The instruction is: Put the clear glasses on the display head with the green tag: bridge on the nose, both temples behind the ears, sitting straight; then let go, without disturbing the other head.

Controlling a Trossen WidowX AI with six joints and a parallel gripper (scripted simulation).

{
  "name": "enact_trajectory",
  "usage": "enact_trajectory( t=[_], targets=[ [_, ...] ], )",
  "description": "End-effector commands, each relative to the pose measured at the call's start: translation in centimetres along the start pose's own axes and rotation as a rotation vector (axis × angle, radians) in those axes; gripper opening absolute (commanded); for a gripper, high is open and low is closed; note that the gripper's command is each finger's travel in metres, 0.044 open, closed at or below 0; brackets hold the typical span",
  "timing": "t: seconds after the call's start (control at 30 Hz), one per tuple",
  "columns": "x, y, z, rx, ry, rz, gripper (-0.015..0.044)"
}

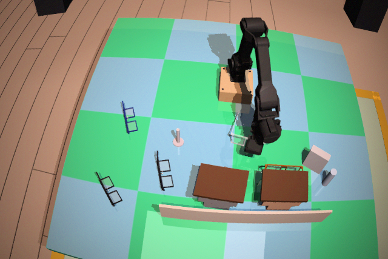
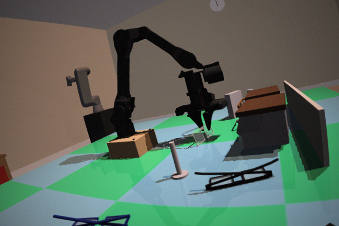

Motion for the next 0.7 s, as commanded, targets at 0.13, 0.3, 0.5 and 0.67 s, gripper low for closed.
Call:
enact_trajectory(
  t=[0.13, 0.3, 0.5, 0.67],
  targets=[
    [0.5, -0.1, -0.3, 0.004, 0.003, 0.001, 0.0108],
    [0.8, -0.1, -0.5, 0.005, 0.004, 0.0, 0.0108],
    [1.1, -0.1, -0.7, 0.006, 0.005, -0.001, 0.0108],
    [0.3, 0.0, -3.7, 0.006, 0.004, -0.001, 0.0108]
  ],
)
Point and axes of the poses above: the point midway between the two fingers, 35 mm back from their tips, its own z axis out along the fingers, its own x axis across the jaws, y = z × x, the point moved 5 cm from there along -z, back along the fingers
